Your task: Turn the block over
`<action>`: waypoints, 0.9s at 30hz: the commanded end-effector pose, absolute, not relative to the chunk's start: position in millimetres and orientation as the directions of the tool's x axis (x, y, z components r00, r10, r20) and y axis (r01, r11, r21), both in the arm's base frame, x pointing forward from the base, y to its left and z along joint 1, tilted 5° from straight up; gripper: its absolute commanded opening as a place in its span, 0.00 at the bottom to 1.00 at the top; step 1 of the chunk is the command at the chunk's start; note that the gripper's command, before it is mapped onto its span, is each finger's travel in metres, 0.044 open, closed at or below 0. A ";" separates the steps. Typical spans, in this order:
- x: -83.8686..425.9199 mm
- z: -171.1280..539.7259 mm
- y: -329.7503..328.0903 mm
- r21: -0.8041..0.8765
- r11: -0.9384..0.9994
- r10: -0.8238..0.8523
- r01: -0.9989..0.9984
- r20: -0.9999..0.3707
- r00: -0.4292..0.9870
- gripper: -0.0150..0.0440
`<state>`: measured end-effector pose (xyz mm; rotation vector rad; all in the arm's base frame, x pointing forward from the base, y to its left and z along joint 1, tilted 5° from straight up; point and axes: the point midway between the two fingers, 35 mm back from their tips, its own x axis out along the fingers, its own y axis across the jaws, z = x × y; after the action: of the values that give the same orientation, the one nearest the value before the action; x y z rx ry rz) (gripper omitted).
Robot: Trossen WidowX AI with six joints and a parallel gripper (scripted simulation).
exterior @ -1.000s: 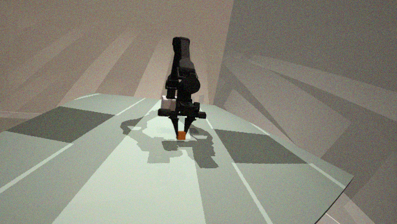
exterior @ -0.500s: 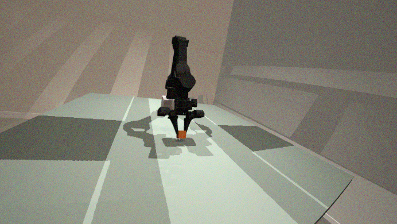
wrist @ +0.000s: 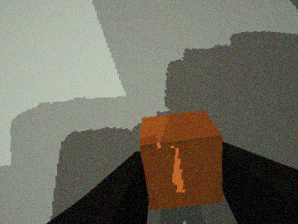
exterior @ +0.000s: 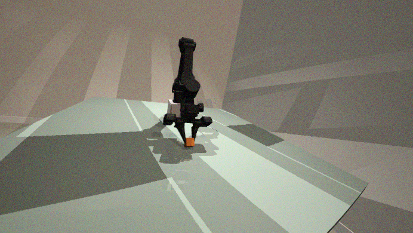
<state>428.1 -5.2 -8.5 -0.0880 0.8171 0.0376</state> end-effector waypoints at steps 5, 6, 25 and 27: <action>427.7 -25.8 -5.2 -0.059 0.996 0.016 -0.073 -0.661 0.750 0.25; 427.7 -26.7 -5.2 -0.059 0.996 0.017 -0.073 -0.650 0.760 0.25; 414.1 -28.6 -5.8 -0.066 0.995 0.041 -0.077 -0.428 0.903 0.25; 413.9 -28.7 -5.8 -0.066 0.995 0.042 -0.077 -0.421 0.906 0.25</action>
<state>417.0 -6.5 -25.6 -0.0800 0.4409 0.0551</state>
